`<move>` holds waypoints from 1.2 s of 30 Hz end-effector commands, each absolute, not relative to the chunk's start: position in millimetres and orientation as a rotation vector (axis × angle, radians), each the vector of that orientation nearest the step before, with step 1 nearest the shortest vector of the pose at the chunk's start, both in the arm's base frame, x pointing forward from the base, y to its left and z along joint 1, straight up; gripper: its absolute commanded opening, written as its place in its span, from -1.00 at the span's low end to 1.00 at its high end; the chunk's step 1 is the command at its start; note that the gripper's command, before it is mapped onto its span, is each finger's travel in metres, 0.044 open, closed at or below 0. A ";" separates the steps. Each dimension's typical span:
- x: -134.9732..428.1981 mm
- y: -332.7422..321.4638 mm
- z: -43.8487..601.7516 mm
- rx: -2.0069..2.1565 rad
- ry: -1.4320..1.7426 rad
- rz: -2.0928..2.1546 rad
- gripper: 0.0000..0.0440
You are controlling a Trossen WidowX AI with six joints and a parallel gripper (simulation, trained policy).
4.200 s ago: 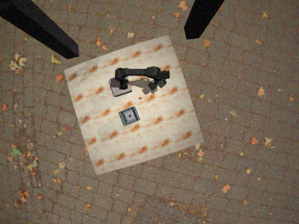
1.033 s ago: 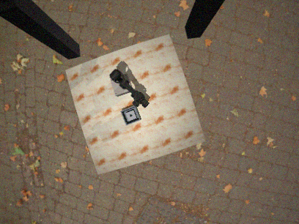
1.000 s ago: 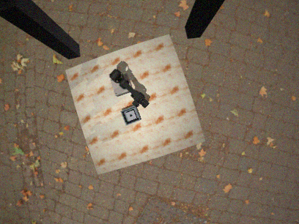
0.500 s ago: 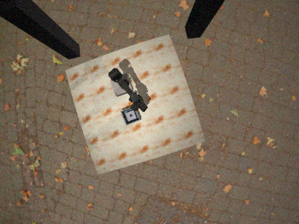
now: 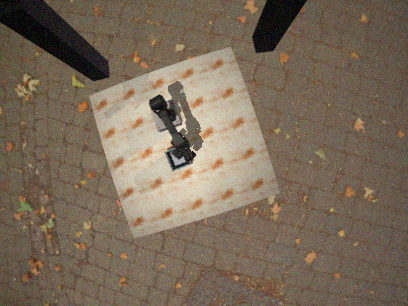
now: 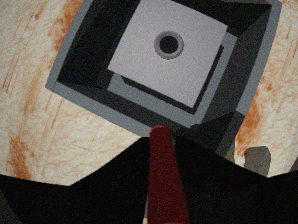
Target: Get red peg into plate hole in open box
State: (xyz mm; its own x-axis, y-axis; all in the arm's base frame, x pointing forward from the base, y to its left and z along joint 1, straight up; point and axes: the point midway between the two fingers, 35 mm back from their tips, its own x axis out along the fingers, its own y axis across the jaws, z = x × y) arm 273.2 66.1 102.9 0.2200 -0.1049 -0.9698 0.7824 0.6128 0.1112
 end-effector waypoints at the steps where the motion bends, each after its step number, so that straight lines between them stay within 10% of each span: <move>1: 283.1 55.1 106.5 0.705 1.187 -0.697 -1.00; 27: 318.3 2.5 65.0 0.796 1.244 -0.782 -0.93; 36: 322.6 -4.6 42.2 0.754 1.300 -0.792 -0.31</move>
